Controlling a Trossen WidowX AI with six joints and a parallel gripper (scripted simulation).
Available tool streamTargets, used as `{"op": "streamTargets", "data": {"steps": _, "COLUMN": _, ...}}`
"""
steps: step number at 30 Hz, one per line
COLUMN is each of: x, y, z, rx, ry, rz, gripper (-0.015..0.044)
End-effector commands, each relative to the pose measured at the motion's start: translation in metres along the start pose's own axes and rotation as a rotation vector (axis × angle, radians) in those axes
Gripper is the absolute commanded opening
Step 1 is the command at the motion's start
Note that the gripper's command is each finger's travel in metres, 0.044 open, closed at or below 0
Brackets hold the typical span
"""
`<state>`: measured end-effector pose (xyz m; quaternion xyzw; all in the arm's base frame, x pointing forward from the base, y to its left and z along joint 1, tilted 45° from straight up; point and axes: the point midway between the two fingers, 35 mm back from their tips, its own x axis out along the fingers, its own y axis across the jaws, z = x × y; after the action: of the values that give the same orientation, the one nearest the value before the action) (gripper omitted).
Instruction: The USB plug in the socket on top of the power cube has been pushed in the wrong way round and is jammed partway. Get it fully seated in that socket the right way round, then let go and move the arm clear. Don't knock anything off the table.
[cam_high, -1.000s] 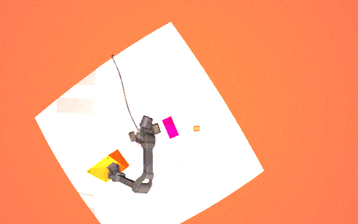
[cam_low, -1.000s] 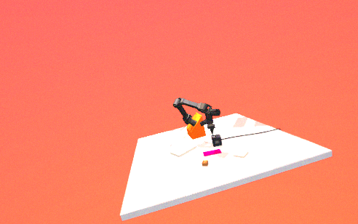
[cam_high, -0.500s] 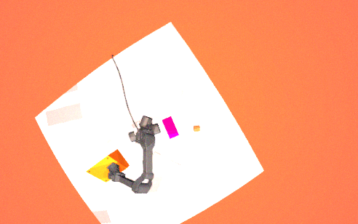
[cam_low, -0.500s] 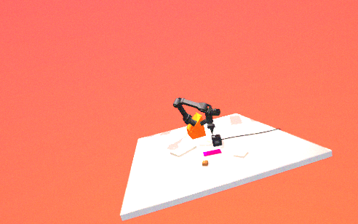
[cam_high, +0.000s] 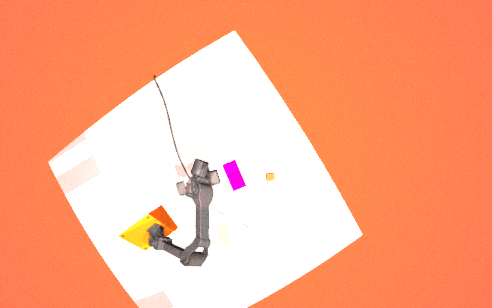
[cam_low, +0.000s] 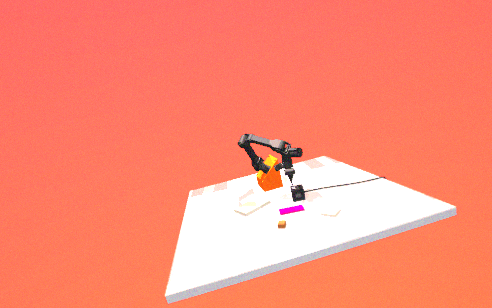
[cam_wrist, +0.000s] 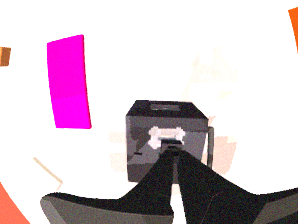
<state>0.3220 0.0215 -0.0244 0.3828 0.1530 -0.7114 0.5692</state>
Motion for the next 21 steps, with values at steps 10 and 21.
{"op": "streamTargets", "data": {"steps": 10, "x": -0.01, "y": 0.001, "z": -0.001, "rx": 0.006, "ry": 0.006, "rz": 0.0, "gripper": 0.0}}
{"op": "streamTargets", "data": {"steps": 21, "x": -0.017, "y": 0.001, "z": -0.001, "rx": 0.006, "ry": 0.006, "rz": 0.0, "gripper": 0.0}}
